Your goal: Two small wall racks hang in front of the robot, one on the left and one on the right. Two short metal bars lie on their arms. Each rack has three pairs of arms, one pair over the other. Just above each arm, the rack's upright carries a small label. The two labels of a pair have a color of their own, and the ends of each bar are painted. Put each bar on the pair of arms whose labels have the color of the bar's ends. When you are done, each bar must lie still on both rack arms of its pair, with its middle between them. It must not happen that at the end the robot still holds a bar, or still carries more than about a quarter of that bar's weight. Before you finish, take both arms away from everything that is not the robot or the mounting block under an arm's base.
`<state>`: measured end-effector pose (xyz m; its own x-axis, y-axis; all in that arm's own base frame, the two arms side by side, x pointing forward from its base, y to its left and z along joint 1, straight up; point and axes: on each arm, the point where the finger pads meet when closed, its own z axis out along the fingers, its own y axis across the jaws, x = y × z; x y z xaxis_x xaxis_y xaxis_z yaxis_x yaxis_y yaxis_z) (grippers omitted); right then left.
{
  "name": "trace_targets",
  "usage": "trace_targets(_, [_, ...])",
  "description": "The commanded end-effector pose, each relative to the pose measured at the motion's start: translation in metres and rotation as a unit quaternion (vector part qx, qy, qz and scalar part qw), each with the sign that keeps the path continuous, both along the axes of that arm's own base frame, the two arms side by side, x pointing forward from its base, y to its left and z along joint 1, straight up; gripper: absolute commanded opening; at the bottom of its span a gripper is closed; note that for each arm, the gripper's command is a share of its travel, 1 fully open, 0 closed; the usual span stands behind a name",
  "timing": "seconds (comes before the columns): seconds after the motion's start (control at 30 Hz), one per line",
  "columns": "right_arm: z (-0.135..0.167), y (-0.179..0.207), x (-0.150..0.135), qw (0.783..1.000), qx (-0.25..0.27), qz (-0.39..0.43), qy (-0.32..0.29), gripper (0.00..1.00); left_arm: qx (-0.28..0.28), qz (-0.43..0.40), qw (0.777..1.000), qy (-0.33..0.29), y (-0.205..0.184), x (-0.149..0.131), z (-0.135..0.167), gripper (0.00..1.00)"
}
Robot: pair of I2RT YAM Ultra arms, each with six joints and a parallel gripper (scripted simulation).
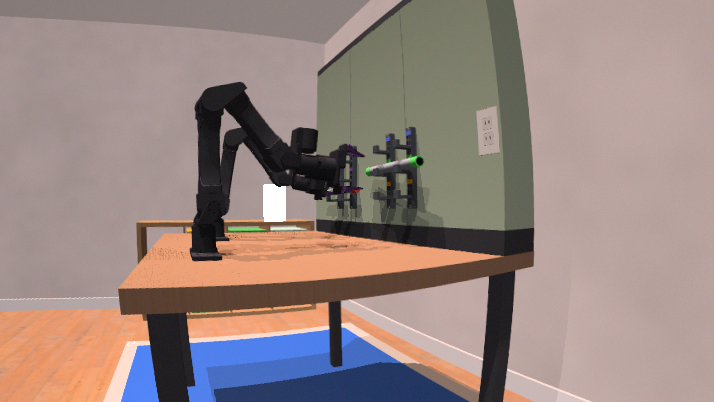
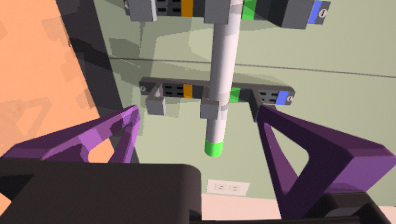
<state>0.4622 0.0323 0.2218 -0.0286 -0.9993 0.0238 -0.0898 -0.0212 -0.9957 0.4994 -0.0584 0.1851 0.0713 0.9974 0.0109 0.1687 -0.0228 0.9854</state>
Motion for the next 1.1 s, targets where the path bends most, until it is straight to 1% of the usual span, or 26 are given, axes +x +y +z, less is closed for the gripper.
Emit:
trace_targets(0.0, [0.0171,0.001,-0.0044,1.0,0.009,-0.001,-0.019,1.0,-0.013,0.003,0.996,-0.085,0.0016,0.0085,0.0683,0.0])
trace_targets(1.07, [0.0163,0.0009,-0.0044,1.0,0.009,-0.001,-0.018,1.0,-0.013,0.003,0.996,-0.085,-0.0026,0.0064,0.0721,0.0])
